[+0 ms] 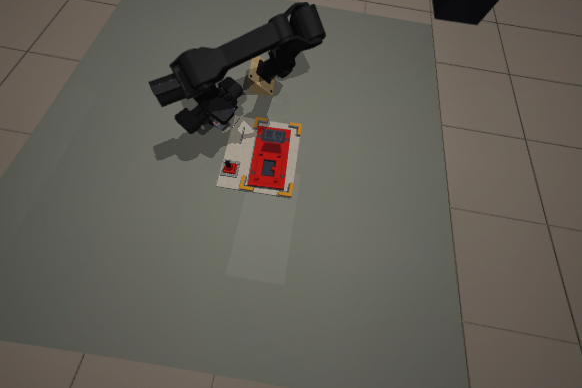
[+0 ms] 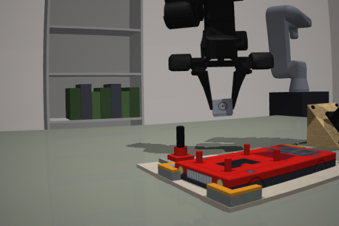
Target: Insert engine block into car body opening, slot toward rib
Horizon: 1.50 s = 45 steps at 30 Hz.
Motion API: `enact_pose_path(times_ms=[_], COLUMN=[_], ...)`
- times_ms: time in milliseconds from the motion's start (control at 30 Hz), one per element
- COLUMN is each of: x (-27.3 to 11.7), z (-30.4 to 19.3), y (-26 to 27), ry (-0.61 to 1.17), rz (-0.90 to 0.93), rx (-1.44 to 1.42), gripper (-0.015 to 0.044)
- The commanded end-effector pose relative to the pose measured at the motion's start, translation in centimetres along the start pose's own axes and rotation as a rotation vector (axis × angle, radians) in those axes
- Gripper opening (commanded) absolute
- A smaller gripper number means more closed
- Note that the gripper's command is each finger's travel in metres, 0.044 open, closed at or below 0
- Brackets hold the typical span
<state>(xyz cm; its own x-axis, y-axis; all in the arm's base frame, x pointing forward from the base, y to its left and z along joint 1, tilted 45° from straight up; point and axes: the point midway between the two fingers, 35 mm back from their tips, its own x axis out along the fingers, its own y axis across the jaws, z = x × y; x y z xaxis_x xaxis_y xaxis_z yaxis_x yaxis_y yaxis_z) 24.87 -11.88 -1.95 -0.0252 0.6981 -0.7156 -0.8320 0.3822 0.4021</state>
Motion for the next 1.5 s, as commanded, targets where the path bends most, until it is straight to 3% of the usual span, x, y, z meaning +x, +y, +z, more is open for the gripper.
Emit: enact_pose_path(times_ms=[0,533,767,1467], x=[-1.7,-6.0,-4.1,-1.1], z=[-0.1,-0.1,-3.5,-3.2], y=[-0.1,0.7,0.4,0.4], ry=[0.005,0.004,0.005,0.004], rz=[-0.006,-0.004,-0.005,-0.005], rx=[-0.006,-0.006,-0.006,-0.007], gripper=[0.0,0.0,0.0,0.0])
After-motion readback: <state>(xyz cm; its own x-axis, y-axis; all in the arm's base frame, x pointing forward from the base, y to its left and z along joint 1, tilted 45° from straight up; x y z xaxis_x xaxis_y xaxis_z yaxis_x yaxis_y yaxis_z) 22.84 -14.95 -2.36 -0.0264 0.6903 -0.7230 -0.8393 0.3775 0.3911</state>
